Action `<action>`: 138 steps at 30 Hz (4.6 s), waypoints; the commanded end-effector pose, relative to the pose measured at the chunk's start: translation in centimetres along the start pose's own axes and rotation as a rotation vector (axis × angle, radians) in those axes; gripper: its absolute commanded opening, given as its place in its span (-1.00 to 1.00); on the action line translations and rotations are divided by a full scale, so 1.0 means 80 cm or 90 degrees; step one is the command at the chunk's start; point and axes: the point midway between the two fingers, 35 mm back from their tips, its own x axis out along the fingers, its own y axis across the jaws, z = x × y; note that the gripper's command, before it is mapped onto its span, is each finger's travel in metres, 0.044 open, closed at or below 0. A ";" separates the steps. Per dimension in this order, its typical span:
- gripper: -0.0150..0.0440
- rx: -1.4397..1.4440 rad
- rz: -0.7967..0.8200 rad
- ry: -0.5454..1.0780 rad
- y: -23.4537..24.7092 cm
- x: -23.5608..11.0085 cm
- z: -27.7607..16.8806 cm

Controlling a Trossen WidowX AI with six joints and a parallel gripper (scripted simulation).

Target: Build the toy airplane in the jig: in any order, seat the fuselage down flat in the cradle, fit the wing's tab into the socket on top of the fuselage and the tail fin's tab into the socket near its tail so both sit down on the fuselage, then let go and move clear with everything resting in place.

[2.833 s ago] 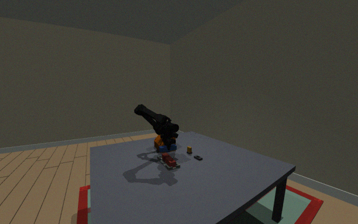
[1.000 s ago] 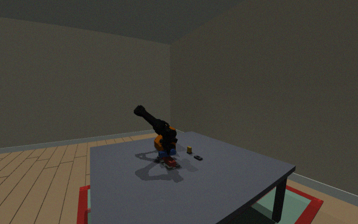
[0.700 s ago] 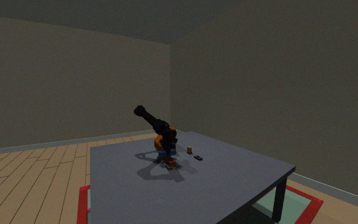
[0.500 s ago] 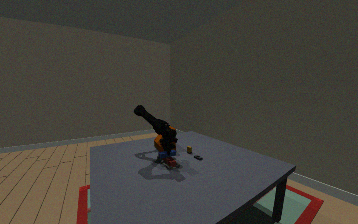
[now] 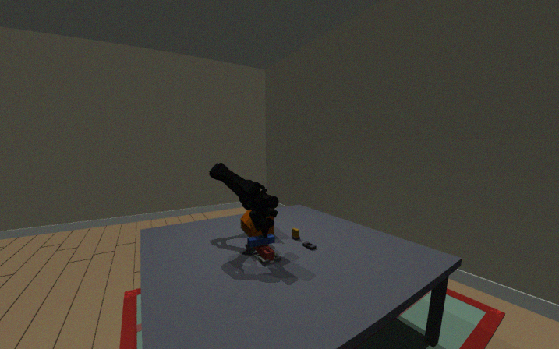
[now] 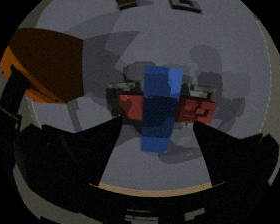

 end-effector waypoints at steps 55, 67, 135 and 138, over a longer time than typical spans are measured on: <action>1.00 0.860 -0.002 -0.013 0.089 -0.067 0.304; 1.00 0.861 -0.003 -0.013 0.088 0.014 0.304; -0.49 0.856 0.000 -0.011 0.086 0.079 0.305; -0.49 0.854 0.001 -0.012 0.085 0.071 0.306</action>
